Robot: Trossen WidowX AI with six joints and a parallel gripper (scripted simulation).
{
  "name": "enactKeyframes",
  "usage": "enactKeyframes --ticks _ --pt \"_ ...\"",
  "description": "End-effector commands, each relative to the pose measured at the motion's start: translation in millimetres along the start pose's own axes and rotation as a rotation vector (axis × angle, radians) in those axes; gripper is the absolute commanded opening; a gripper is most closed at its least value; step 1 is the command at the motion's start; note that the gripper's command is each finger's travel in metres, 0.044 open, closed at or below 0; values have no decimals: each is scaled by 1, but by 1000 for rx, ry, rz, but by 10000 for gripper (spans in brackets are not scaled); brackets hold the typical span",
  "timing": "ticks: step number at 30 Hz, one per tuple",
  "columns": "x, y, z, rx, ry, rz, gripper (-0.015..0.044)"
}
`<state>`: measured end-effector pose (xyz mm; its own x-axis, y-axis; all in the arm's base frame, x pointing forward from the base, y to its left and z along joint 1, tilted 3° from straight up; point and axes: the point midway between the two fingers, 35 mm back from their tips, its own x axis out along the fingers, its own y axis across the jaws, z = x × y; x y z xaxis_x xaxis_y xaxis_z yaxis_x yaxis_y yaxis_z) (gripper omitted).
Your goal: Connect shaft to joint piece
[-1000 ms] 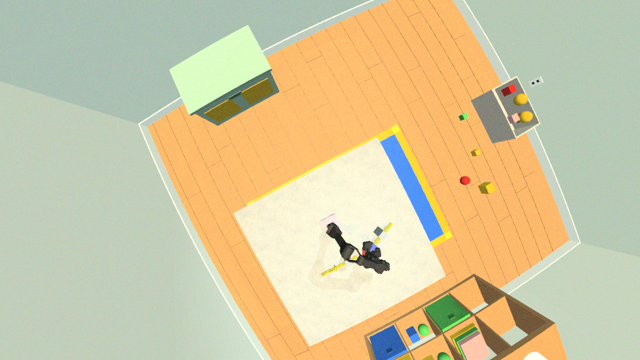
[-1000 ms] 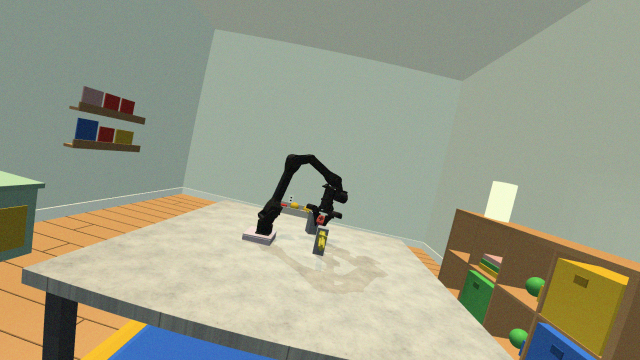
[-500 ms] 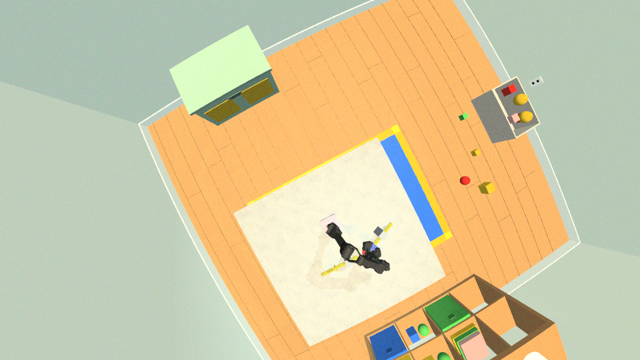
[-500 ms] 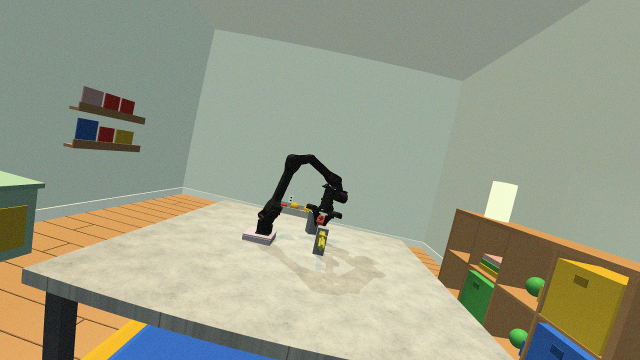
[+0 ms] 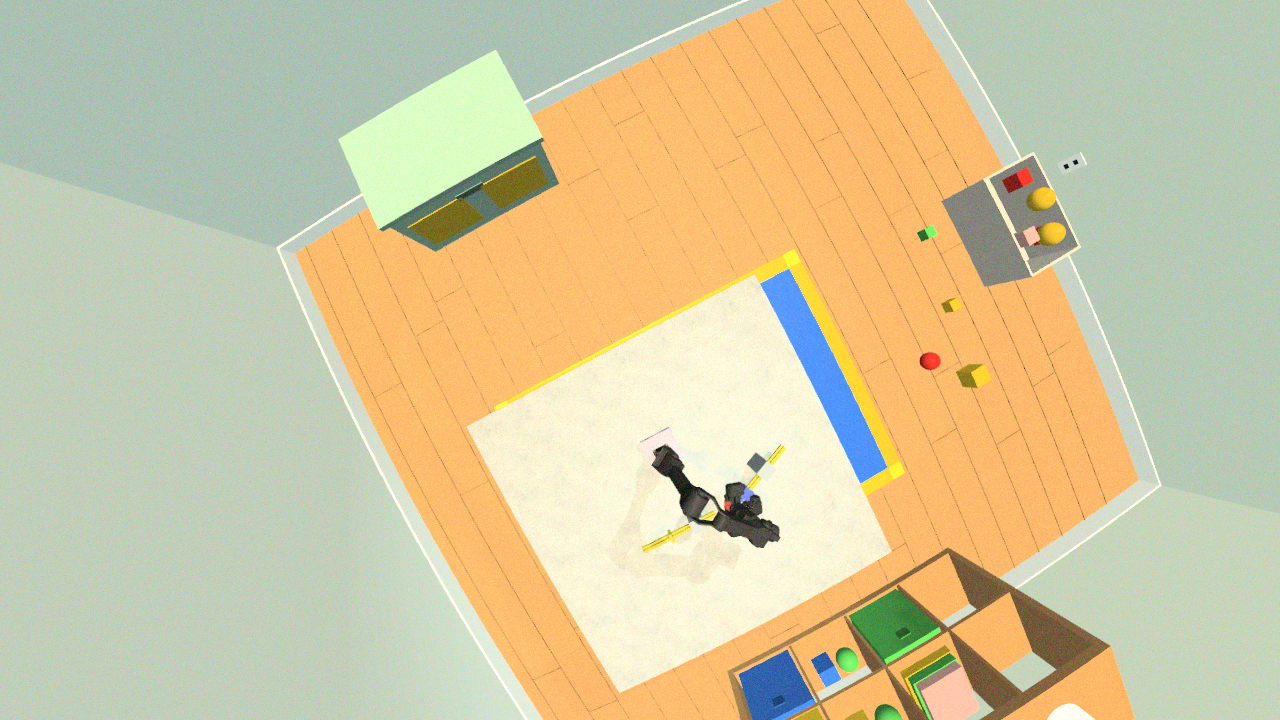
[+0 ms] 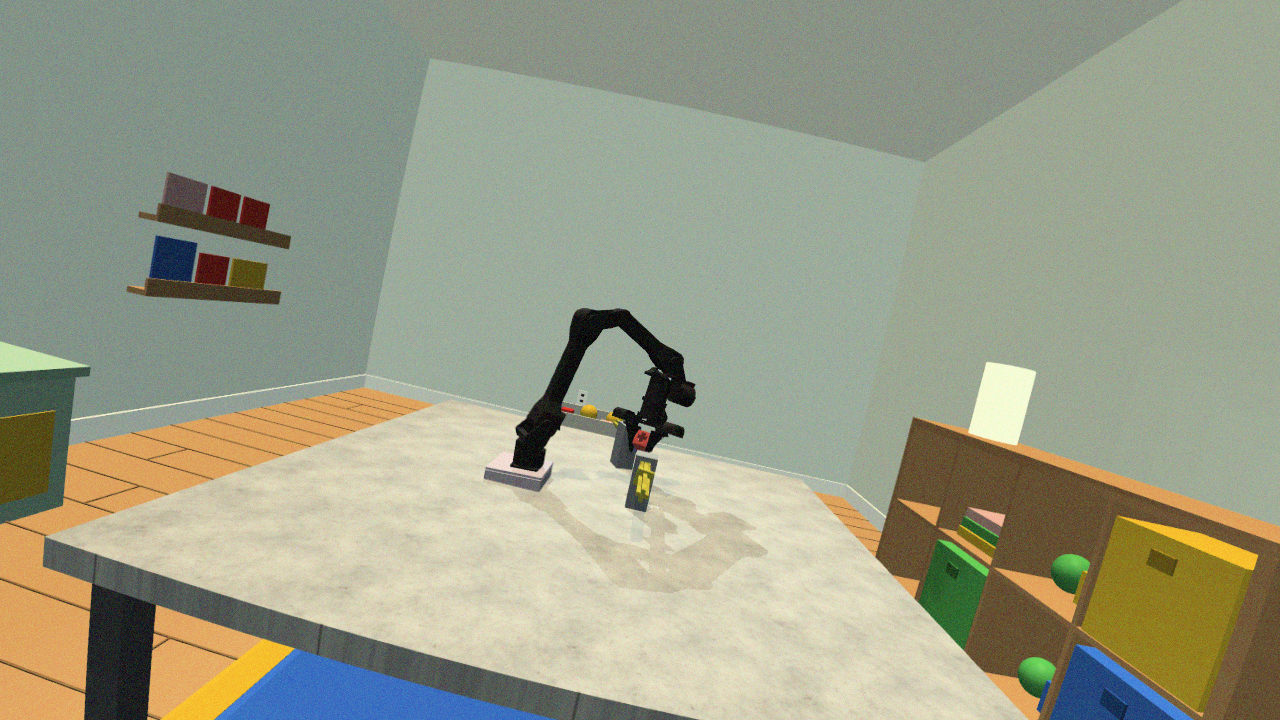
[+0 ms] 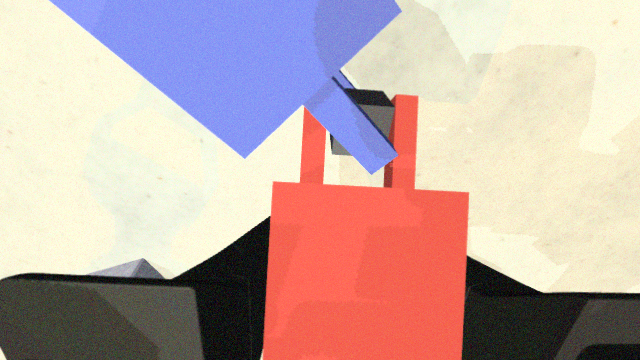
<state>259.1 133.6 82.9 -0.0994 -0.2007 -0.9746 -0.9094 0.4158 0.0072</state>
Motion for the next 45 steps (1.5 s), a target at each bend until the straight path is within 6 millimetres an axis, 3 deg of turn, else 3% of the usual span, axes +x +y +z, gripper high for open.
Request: enactKeyframes --ticks 1,34,36,41,45 --pt "0 0 0 -2 -1 -1 182" --pt "0 0 0 -2 -1 -1 182" --pt "0 0 0 0 0 0 147" --pt "0 0 0 0 0 0 147" --pt "0 0 0 0 0 0 42"
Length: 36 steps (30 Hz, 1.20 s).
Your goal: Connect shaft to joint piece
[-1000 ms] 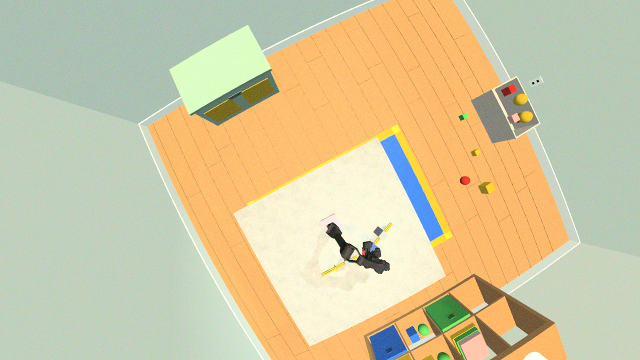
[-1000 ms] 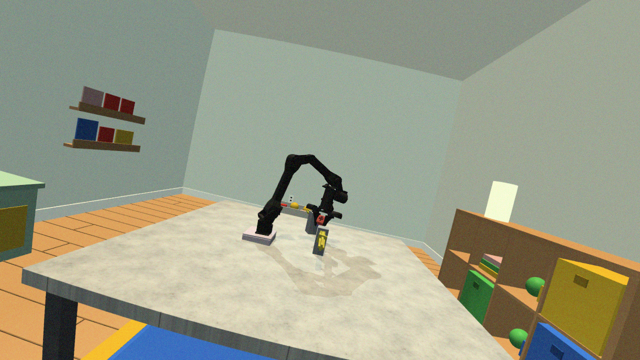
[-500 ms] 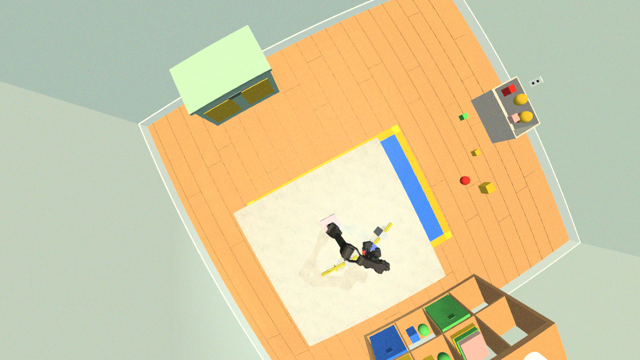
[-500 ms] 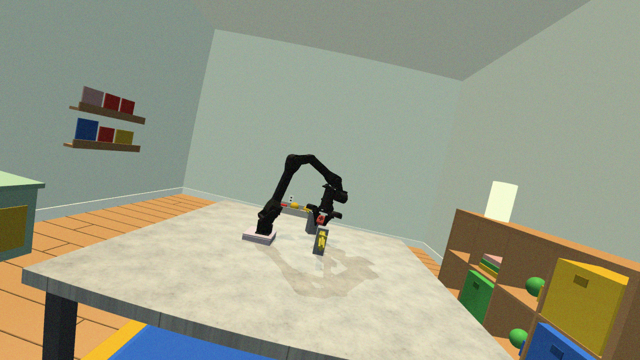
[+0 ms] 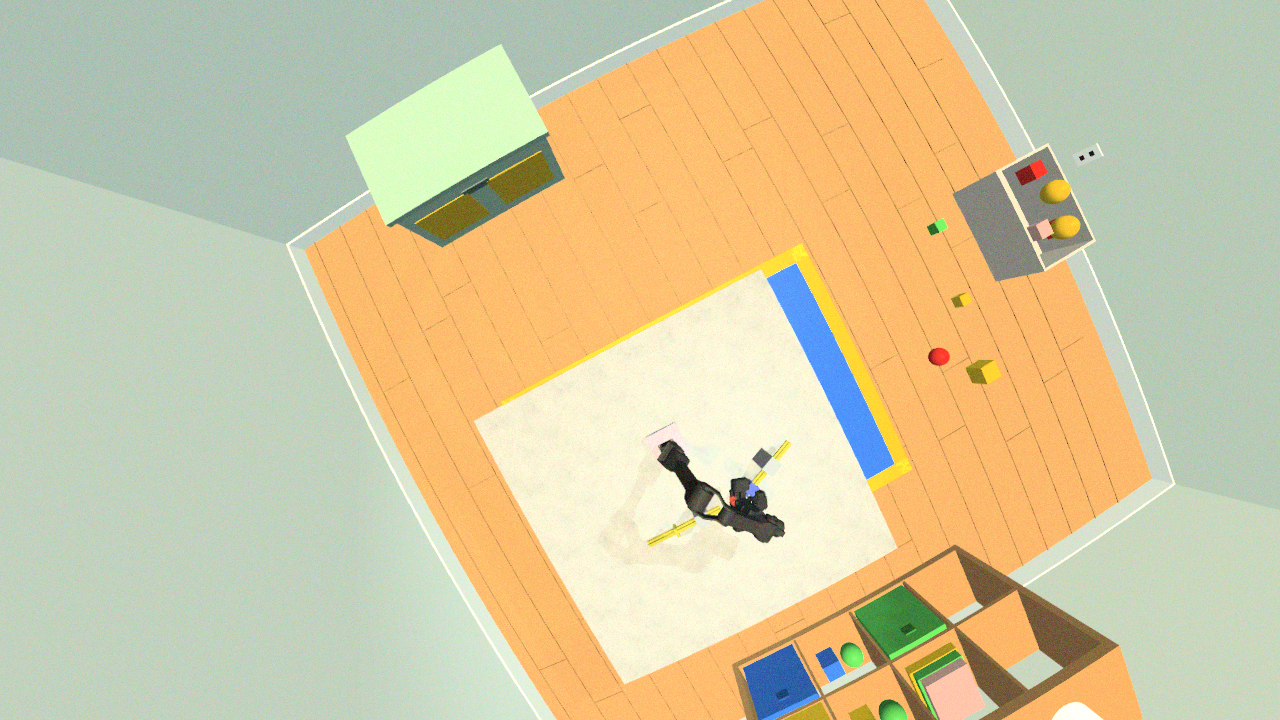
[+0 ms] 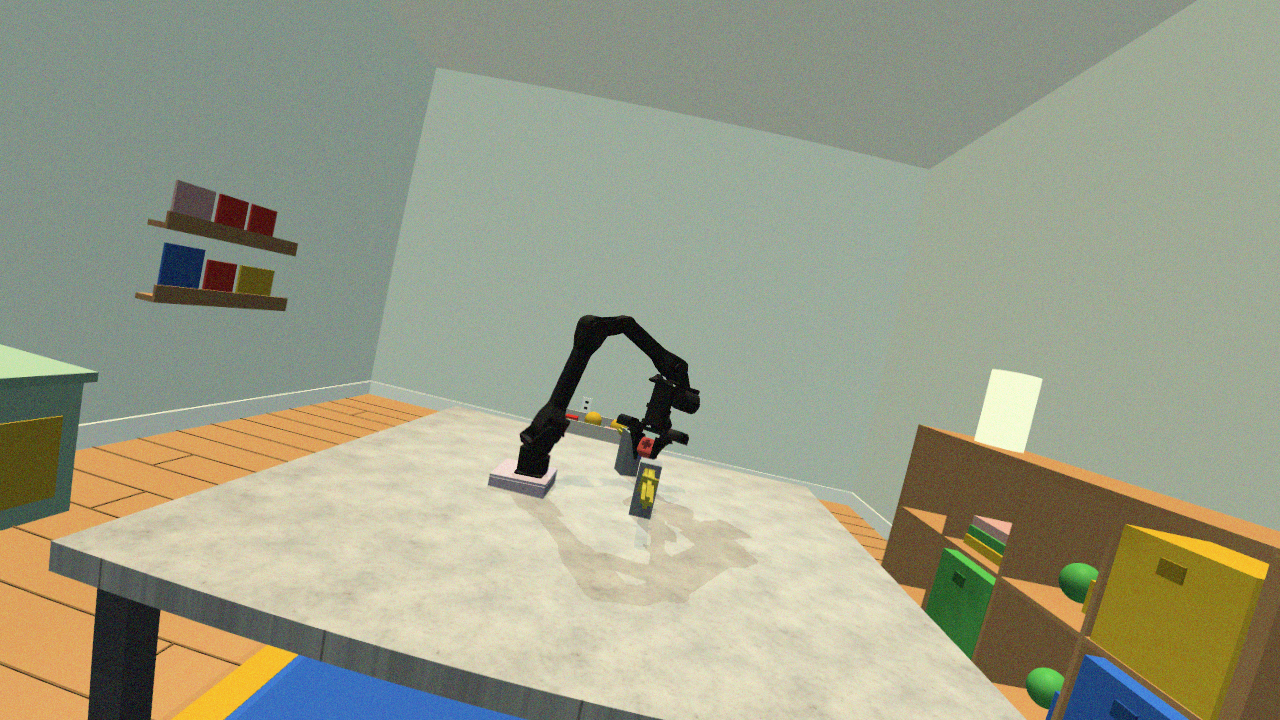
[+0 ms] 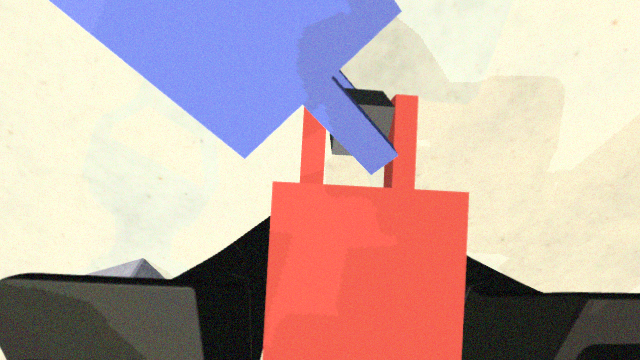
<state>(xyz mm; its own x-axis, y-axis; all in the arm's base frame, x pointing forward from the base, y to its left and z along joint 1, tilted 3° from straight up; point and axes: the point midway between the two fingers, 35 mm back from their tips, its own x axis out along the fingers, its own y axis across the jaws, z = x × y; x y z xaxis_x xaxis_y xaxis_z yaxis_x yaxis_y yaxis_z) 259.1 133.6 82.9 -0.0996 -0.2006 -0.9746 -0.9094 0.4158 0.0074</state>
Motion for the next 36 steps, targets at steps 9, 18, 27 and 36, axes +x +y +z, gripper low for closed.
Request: enactKeyframes --ticks 9,18,27,36 --pt "1 -1 0 -13 -20 -1 0" --pt "8 -5 -2 -108 -160 -13 0" --pt "15 -10 -1 -205 -293 -12 0" --pt "21 -15 0 -302 -425 6 0"
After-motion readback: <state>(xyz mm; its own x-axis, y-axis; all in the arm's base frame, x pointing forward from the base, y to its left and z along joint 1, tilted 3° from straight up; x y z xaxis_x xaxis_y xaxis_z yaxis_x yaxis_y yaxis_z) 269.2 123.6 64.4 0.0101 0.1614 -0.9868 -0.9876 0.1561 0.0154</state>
